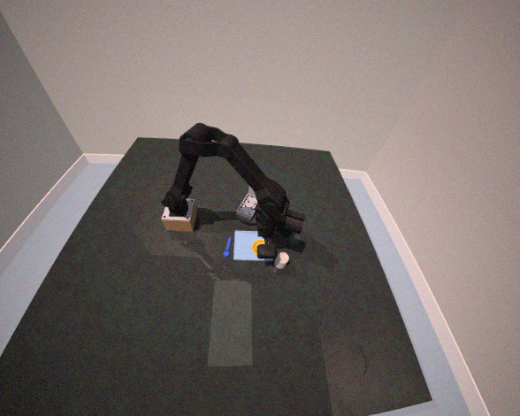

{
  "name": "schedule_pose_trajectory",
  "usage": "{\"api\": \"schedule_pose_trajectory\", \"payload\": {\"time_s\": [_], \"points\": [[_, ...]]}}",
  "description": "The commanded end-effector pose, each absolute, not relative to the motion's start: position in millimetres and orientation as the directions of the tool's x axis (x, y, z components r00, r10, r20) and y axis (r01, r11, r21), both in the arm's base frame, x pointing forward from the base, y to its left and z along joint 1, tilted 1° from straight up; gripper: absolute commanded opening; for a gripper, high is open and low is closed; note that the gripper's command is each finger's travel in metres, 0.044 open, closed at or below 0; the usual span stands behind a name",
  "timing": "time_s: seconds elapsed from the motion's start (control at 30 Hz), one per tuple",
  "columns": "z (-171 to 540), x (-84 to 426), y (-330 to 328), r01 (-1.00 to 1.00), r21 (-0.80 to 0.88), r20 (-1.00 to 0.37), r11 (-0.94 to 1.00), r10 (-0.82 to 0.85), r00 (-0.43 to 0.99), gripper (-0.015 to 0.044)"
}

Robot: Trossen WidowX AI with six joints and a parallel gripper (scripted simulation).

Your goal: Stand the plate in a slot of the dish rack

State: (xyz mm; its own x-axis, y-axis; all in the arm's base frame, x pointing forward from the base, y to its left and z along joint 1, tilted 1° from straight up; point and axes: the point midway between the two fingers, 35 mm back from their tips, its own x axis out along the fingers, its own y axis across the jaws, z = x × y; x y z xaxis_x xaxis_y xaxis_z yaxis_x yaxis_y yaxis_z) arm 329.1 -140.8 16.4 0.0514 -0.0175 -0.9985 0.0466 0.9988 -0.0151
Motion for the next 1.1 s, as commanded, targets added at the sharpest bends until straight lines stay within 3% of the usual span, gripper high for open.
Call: {"api": "schedule_pose_trajectory", "payload": {"time_s": [0.0,1.07], "points": [[8,328,-141,0.051,-0.016,-0.999,0.999,-0.018,0.043,0.0400],[-23,328,-140,0.051,-0.015,-0.999,0.999,-0.018,0.043,0.0375]]}}
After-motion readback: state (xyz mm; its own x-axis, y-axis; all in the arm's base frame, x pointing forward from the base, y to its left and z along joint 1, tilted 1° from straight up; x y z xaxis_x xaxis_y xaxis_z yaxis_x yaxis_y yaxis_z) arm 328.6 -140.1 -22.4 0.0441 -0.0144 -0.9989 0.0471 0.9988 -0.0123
